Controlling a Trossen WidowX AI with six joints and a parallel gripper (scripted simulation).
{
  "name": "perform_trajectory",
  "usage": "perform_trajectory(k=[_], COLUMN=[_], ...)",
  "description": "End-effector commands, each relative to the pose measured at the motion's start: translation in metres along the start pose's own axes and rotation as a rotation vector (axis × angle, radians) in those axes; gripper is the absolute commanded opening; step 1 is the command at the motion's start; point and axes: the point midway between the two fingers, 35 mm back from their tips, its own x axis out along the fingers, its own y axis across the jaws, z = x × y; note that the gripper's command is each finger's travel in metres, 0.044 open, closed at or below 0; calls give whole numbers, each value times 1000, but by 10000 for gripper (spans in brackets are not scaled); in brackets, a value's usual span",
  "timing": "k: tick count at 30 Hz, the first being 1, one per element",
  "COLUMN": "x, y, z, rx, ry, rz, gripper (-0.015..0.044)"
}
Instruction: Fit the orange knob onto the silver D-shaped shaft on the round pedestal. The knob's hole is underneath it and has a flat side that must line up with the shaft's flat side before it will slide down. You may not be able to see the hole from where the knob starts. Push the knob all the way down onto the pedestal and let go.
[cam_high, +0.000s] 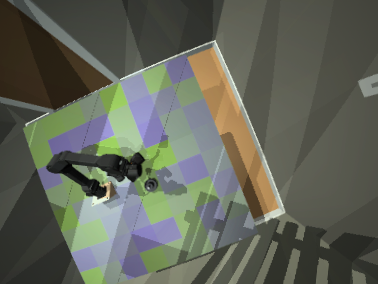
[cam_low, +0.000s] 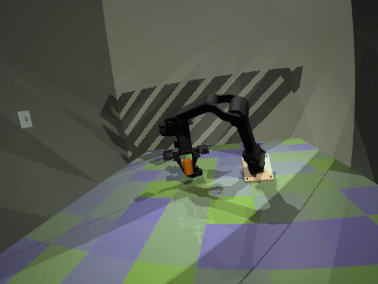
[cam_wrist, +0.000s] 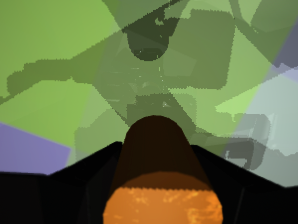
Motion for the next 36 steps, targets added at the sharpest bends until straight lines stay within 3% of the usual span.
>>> perform_trajectory(k=[1,16,36], x=[-15,-61,-49], y=[1,1,-5], z=[1,1,53], rx=[-5,-17,-20], ry=[-4,5,-1], rz=[-1,-2,0], gripper=[0,0,0])
